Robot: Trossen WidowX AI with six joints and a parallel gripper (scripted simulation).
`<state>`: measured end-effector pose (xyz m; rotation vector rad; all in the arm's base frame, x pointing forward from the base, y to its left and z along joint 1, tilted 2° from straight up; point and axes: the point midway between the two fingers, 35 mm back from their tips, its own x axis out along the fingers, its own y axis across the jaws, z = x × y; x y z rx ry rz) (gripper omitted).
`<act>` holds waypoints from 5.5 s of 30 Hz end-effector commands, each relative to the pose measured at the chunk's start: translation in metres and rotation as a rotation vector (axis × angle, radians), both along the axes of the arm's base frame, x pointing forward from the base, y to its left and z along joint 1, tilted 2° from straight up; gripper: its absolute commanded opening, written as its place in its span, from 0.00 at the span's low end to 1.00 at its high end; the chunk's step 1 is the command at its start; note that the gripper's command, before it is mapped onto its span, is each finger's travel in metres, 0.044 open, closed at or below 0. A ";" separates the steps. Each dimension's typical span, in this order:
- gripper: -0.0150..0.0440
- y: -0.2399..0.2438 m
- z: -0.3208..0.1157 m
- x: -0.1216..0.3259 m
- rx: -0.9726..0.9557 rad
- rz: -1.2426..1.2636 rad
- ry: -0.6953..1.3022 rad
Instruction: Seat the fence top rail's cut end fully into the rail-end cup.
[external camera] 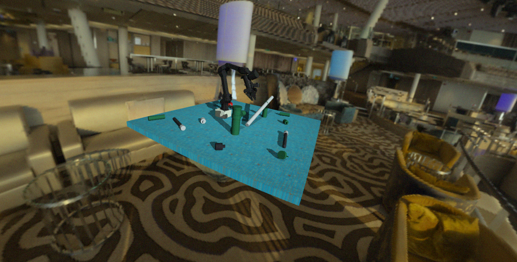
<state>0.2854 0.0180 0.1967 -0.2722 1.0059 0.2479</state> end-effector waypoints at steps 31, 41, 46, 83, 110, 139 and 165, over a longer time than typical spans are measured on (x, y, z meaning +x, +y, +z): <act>1.00 0.067 -0.068 0.006 0.470 -1.665 0.439; 1.00 0.068 -0.070 0.006 0.471 -1.697 0.440; 1.00 0.068 -0.070 0.006 0.471 -1.697 0.440; 1.00 0.069 -0.134 0.010 0.471 -1.697 0.440; 1.00 0.070 -0.177 0.011 0.471 -1.697 0.440; 0.36 0.070 -0.178 0.011 0.471 -1.697 0.440; 0.25 0.014 -0.100 0.011 0.296 -1.738 0.139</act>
